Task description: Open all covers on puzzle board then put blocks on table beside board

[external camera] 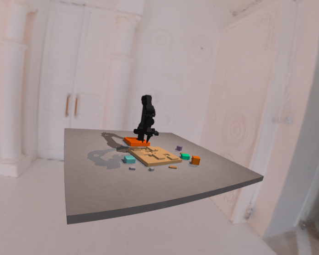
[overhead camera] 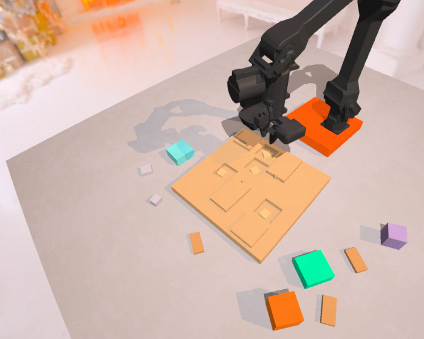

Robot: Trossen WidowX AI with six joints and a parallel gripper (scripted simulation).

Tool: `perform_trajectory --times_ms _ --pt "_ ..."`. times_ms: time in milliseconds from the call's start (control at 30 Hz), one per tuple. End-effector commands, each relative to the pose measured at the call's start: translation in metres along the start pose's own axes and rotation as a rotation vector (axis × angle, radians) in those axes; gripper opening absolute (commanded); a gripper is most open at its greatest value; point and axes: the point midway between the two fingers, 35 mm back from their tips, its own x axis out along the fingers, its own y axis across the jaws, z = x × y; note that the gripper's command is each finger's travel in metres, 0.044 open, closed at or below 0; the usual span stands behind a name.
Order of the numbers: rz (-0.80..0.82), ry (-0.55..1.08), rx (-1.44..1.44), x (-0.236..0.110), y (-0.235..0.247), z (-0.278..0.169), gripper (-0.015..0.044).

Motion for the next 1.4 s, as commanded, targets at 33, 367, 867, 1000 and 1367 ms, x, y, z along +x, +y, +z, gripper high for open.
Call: perform_trajectory --times_ms 33,367,867,1000,1367 --pt "0.000 0.012 0.005 0.015 0.000 -0.003 0.0144" --pt "0.000 0.012 0.005 0.025 0.000 -0.004 0.0144" --pt "0.000 0.012 0.005 0.025 0.000 -0.004 0.0144" --pt "0.000 0.012 0.005 0.026 0.000 -0.003 0.0144" --pt "0.000 0.012 0.005 0.036 0.000 -0.003 0.0144"
